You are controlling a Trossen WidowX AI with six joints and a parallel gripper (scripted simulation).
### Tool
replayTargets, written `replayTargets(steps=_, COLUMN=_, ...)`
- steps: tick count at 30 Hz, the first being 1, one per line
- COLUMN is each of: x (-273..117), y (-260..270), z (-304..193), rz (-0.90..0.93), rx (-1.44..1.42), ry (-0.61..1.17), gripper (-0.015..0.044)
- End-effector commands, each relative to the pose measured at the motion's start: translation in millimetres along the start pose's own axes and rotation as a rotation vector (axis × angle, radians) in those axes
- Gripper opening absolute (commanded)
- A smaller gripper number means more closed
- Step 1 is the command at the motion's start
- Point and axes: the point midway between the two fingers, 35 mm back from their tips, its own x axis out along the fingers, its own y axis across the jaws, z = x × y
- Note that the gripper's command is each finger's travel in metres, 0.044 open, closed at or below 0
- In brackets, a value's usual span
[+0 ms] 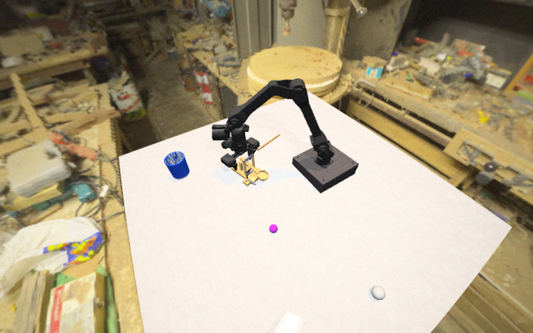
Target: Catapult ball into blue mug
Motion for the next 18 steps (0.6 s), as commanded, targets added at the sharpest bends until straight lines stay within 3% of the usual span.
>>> replayTargets(steps=1, x=-0.7, y=0.2, z=0.2, rz=0.001, rx=0.000, ry=-0.001, gripper=0.0387)
replayTargets(steps=10, x=-0.7, y=0.2, z=0.2, rz=0.001, rx=0.000, ry=-0.001, gripper=0.0151)
replayTargets(steps=16, x=-0.7, y=0.2, z=0.2, rz=0.001, rx=0.000, ry=-0.001, gripper=0.0111)
replayTargets(steps=18, x=-11.6, y=0.5, z=0.7, rz=0.000, rx=0.000, ry=-0.001, gripper=0.0059)
